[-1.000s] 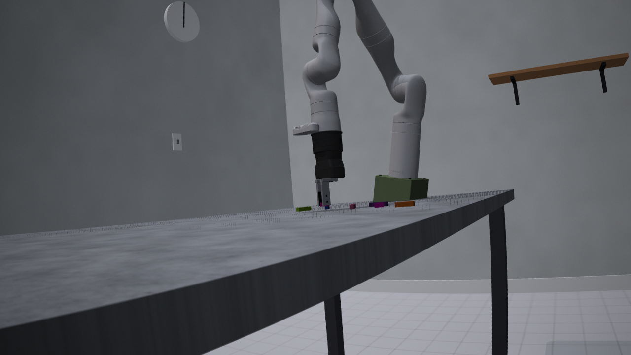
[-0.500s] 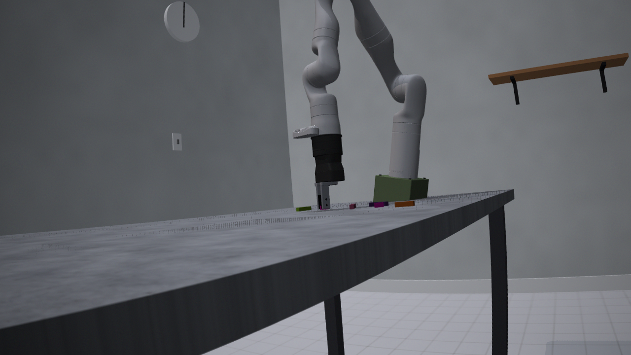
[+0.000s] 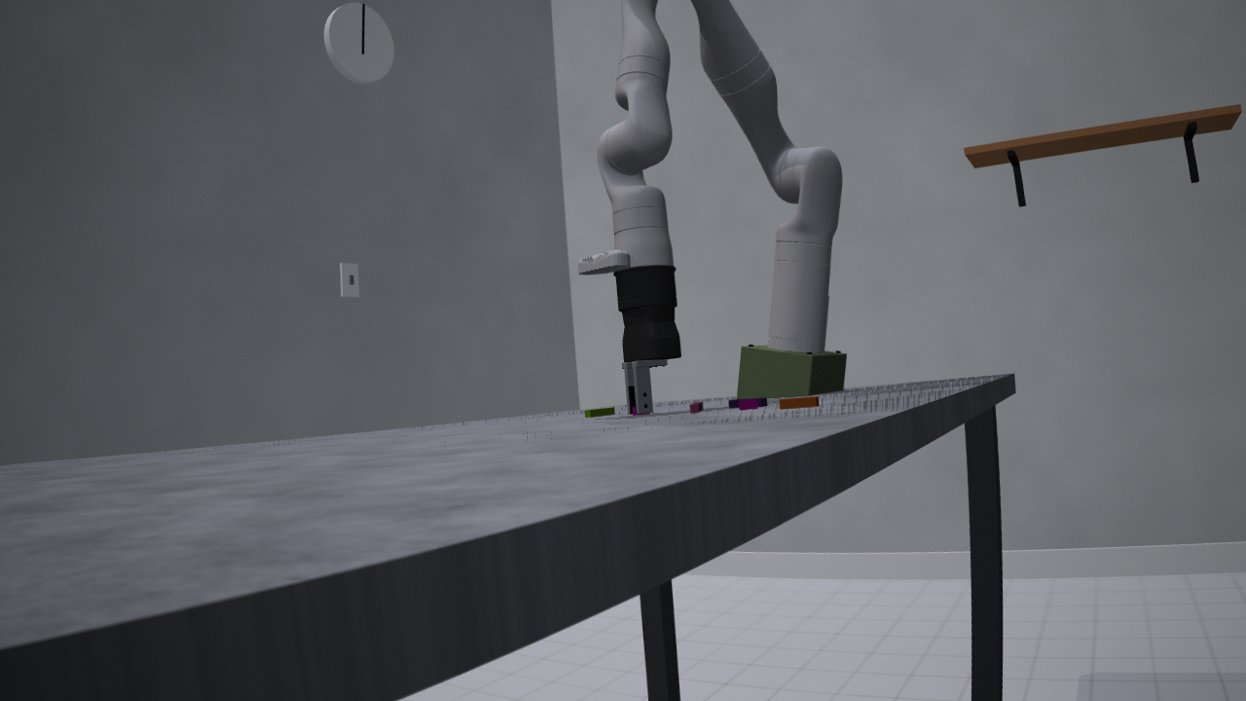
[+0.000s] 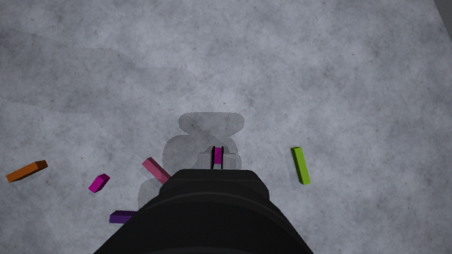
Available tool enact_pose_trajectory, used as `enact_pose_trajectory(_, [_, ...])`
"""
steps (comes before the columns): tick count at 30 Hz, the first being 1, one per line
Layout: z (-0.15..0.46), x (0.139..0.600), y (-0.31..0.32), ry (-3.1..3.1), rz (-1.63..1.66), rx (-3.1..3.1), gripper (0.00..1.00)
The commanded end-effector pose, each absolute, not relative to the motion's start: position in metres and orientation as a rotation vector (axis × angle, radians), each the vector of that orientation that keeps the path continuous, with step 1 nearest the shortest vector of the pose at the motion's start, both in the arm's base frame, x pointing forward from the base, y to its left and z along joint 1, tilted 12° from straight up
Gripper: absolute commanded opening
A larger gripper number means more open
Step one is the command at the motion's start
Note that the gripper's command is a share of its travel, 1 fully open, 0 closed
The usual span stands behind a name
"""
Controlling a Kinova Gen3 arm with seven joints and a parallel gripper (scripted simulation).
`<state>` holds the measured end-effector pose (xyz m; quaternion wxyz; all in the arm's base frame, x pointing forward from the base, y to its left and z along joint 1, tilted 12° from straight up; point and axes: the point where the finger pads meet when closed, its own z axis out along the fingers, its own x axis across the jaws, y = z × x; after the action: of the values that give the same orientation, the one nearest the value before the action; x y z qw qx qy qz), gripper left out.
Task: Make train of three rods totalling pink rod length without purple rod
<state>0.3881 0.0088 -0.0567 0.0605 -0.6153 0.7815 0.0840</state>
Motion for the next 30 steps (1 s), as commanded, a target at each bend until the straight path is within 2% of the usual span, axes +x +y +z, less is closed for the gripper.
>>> enact_pose_trajectory(1, [-0.0569,0.3891,0.0101,2.349,0.248,-1.877,0.24])
enact_pose_trajectory(21, [-0.0569,0.3891,0.0101,2.349,0.248,-1.877,0.24])
enact_pose_trajectory(22, [-0.0569,0.3891,0.0101,2.349,0.248,-1.877,0.3])
enact_pose_trajectory(24, [-0.0569,0.3891,0.0101,2.349,0.248,-1.877,0.3])
enact_pose_trajectory(25, [-0.0569,0.3891,0.0101,2.349,0.248,-1.877,0.36])
enact_pose_trajectory(29, [-0.0569,0.3891,0.0101,2.349,0.248,-1.877,0.36])
enact_pose_trajectory(30, [-0.0569,0.3891,0.0101,2.349,0.248,-1.877,0.42])
